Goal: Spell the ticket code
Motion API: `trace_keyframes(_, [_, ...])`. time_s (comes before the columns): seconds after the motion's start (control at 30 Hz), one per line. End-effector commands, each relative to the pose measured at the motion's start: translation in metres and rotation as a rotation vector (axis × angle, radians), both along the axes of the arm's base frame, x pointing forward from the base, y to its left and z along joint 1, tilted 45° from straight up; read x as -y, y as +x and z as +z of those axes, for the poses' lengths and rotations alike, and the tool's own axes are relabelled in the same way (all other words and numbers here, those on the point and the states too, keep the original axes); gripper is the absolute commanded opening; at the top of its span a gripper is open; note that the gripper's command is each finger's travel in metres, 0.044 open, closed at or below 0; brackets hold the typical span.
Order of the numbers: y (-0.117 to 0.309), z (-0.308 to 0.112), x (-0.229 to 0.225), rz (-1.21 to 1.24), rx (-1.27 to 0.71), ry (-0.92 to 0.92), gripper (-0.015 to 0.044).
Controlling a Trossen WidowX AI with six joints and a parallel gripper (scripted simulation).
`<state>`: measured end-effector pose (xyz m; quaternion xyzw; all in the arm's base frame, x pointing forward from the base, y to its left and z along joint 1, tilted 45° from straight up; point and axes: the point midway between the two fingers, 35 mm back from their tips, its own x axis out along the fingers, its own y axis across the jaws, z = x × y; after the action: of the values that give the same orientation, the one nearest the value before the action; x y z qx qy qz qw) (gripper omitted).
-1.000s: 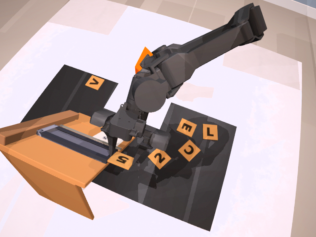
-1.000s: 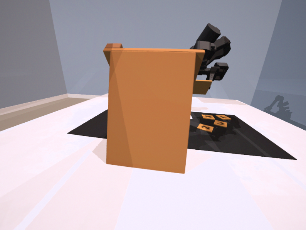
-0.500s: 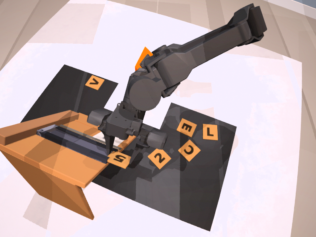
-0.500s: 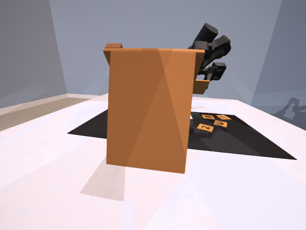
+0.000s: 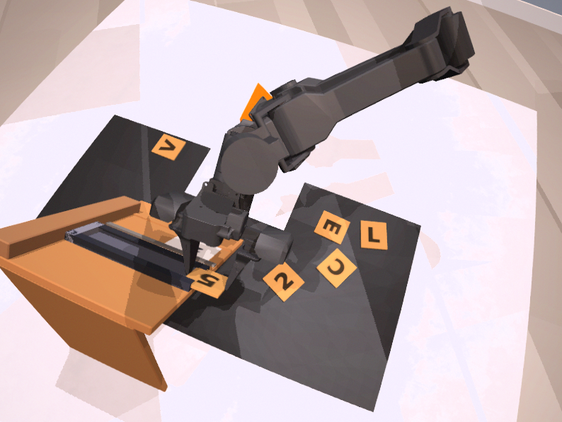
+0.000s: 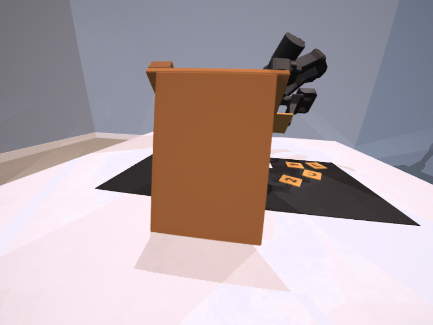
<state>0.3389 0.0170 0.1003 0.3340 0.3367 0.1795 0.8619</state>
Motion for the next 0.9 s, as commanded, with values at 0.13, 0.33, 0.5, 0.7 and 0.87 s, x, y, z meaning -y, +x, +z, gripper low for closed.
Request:
trace_keyframes(0.13, [-0.0004,-0.0041,0.0027,0.004,0.000,-0.001,0.0000])
trace_keyframes(0.33, [-0.0002,-0.0062,0.0048,0.004,0.000,-0.001,0.0000])
trace_keyframes(0.5, [0.0001,-0.0080,0.0066,0.004,0.000,-0.001,0.0000])
trace_keyframes(0.7, [0.0003,-0.0101,0.0088,0.004,0.000,-0.002,0.0000])
trace_keyframes(0.87, [0.0006,-0.0119,0.0106,0.004,0.000,-0.002,0.0000])
